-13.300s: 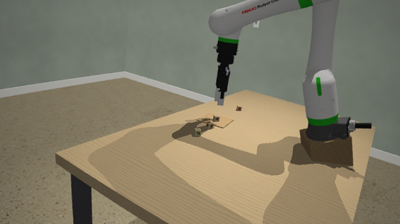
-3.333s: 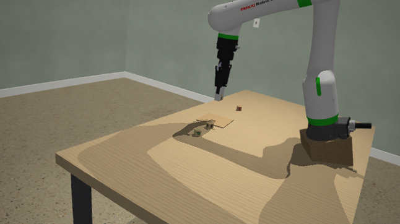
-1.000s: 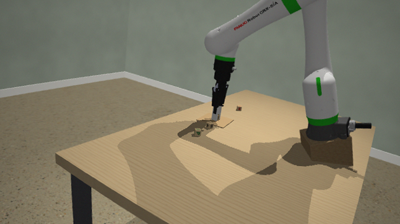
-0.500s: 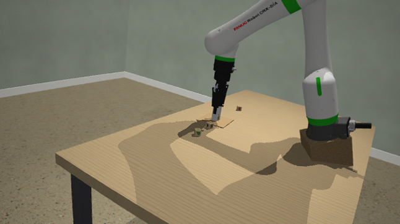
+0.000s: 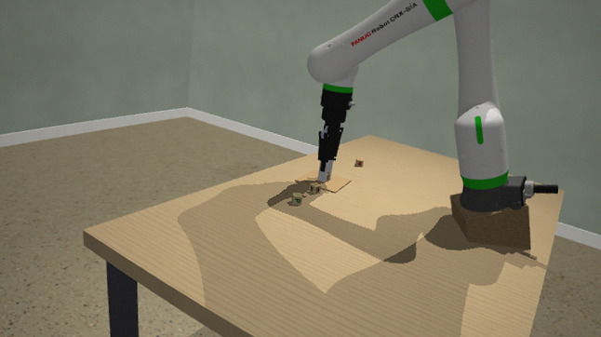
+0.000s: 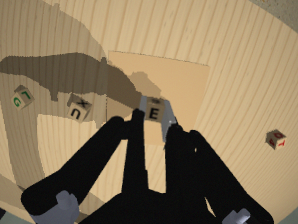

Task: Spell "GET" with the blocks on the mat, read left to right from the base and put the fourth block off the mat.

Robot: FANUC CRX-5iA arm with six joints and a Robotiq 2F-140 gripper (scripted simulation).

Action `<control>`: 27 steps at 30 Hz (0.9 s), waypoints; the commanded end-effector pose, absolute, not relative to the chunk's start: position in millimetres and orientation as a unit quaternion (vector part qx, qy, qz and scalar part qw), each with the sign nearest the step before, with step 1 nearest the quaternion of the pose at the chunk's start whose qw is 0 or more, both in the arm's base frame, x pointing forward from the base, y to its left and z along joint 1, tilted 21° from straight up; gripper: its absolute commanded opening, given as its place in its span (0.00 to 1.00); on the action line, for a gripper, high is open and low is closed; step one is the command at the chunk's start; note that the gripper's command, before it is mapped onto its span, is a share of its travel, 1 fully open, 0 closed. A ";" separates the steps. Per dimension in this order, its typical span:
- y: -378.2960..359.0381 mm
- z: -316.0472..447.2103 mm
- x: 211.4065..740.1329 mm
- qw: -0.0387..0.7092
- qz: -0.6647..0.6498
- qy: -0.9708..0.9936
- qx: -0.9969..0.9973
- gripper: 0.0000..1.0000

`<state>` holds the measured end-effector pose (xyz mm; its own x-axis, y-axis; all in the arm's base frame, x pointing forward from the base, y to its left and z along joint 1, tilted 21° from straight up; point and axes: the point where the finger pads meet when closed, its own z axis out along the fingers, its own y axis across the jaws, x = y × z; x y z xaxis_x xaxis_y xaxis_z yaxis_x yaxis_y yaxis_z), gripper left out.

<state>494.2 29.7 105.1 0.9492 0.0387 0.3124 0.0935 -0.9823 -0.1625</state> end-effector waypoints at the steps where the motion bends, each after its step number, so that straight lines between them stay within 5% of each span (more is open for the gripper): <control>1: 29.6 105.3 494.4 0.088 -0.156 -0.034 -0.983 0.13; 14: 29.6 105.3 494.4 0.088 -0.156 -0.034 -0.983 0.13; 27: 29.6 105.3 494.4 0.088 -0.156 -0.034 -0.983 0.25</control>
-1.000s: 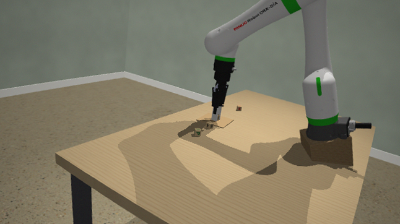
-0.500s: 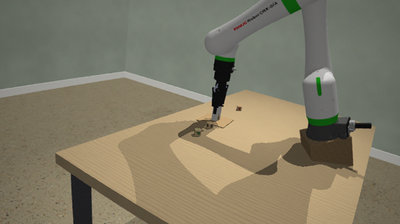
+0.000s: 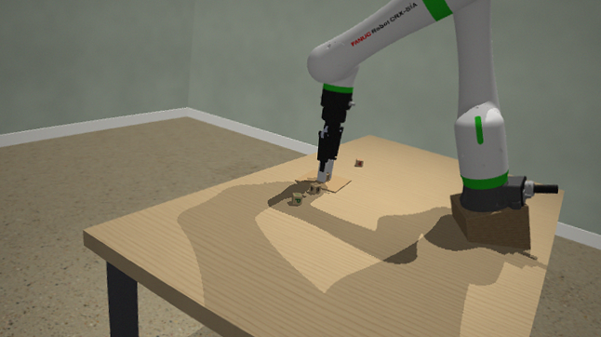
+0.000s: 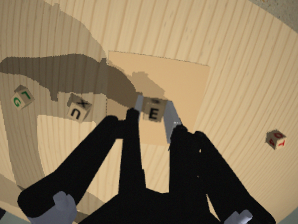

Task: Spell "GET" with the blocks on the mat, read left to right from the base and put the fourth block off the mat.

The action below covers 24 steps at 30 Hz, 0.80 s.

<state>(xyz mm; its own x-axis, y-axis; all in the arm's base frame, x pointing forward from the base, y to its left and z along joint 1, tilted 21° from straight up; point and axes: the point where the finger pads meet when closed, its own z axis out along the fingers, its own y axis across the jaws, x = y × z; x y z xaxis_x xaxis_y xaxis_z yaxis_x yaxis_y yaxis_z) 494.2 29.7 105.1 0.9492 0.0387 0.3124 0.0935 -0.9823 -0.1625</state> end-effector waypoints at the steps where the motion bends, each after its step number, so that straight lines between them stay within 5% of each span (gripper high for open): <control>1: 29.6 105.3 494.4 0.088 -0.156 -0.034 -0.983 0.25; 24: 24.5 131.7 485.9 0.088 -0.156 -0.034 -0.983 0.25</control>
<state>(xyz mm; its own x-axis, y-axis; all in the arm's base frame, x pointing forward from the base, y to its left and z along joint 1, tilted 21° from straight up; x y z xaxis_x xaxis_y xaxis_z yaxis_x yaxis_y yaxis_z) 489.0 26.4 121.7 0.9491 0.0386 0.3126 0.0935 -0.9823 -0.1624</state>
